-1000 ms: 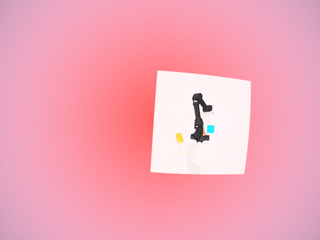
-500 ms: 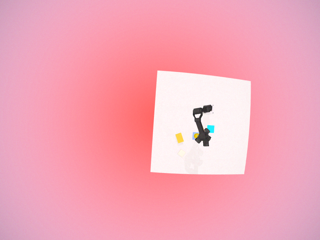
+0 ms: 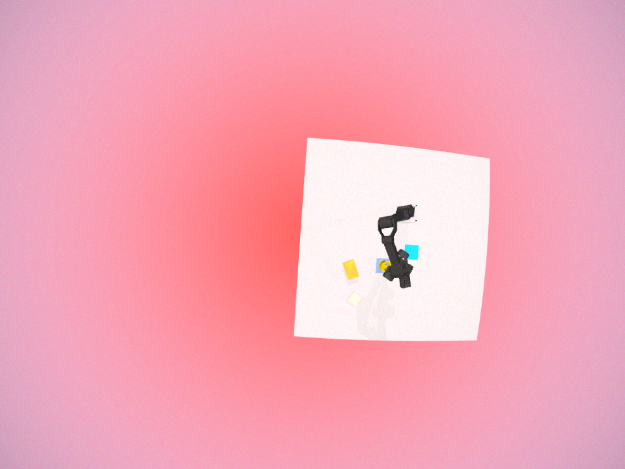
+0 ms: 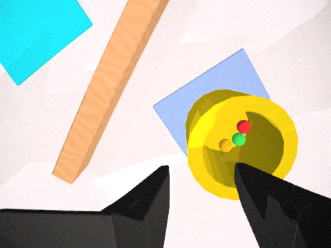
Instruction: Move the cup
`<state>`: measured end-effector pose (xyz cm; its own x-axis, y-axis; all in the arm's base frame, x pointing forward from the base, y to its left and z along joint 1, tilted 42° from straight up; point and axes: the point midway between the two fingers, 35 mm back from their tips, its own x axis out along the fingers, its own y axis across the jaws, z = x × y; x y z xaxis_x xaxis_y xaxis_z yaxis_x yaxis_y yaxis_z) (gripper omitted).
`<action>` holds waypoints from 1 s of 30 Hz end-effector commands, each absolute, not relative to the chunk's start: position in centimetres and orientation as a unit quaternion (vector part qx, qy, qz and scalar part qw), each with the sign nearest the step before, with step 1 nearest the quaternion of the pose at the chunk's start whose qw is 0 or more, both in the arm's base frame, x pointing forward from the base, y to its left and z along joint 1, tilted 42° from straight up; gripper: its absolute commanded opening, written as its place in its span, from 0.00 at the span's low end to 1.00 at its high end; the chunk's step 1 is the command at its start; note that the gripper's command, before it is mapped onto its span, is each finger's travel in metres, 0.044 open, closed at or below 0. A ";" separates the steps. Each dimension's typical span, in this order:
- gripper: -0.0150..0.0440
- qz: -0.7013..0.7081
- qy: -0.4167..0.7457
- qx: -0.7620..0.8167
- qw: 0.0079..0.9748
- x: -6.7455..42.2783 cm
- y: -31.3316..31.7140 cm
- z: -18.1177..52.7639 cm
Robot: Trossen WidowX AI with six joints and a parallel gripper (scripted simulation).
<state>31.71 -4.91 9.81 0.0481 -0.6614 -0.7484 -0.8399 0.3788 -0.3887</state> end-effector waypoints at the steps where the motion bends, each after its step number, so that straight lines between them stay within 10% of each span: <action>1: 0.54 0.096 0.687 -0.550 0.466 31.7 -5.4 9.2; 30: 0.54 0.095 0.687 -0.551 0.465 31.9 -8.6 5.7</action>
<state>32.17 -8.02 6.38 0.0516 -0.6638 -0.7461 -0.8393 0.3760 -0.3926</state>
